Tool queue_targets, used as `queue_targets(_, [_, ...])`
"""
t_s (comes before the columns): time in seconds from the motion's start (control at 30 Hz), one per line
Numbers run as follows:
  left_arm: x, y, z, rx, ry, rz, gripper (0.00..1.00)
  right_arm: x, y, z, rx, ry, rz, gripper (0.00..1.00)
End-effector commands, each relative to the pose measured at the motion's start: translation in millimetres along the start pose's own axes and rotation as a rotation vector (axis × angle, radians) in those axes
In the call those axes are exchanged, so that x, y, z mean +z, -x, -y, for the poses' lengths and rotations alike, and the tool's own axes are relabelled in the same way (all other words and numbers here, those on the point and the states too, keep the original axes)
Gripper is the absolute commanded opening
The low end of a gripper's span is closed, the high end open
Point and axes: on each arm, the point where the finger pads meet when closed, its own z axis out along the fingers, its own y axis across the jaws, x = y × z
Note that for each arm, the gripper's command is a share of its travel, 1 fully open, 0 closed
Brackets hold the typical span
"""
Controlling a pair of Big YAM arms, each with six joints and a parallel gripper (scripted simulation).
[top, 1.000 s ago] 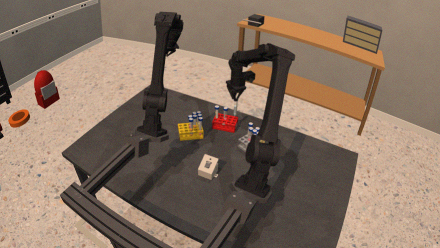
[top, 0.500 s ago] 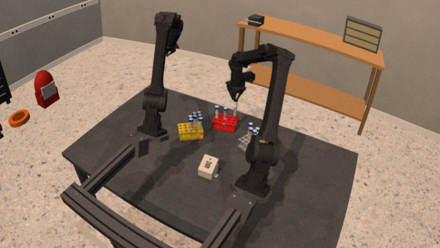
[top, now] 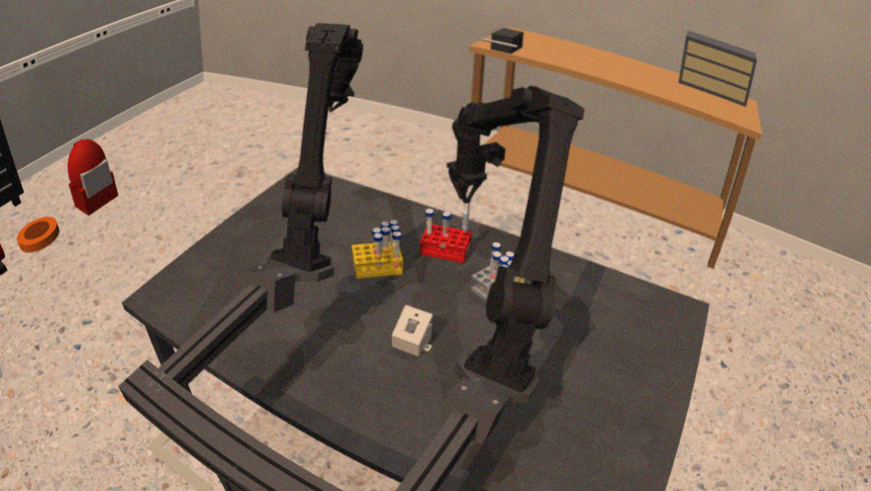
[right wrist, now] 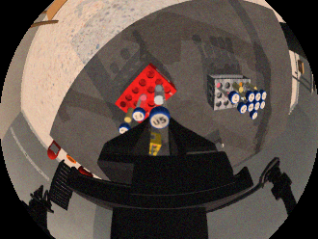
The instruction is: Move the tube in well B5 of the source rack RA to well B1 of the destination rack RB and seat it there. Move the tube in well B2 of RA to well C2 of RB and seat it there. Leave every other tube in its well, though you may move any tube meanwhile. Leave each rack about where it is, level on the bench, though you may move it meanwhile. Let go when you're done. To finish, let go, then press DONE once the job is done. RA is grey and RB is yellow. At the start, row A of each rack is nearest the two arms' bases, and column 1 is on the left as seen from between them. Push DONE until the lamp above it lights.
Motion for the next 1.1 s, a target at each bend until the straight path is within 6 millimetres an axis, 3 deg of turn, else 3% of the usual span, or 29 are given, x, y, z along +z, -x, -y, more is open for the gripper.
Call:
queue_targets(0.0, [-12.6, 14.9, 5.1, -0.013, -0.021, 0.031, 0.3, 11.5, 4.5, 1.9, 0.001, -0.003, 0.0, 0.0])
queue_targets(0.8, [-12.6, 14.9, 5.1, -0.013, -0.021, 0.031, 0.3, 19.5, 3.5, 2.6, 0.0, -0.004, -0.001, 0.0])
queue_targets(0.97, [-12.6, 14.9, 5.1, -0.013, -0.021, 0.031, 0.3, 9.4, 6.8, -2.0, 0.005, 0.016, 0.007, 0.0])
queue_targets(1.07, [-12.6, 14.9, 5.1, -0.013, -0.021, 0.031, 0.3, 17.8, 5.6, -0.6, 0.002, 0.005, 0.003, 0.0])
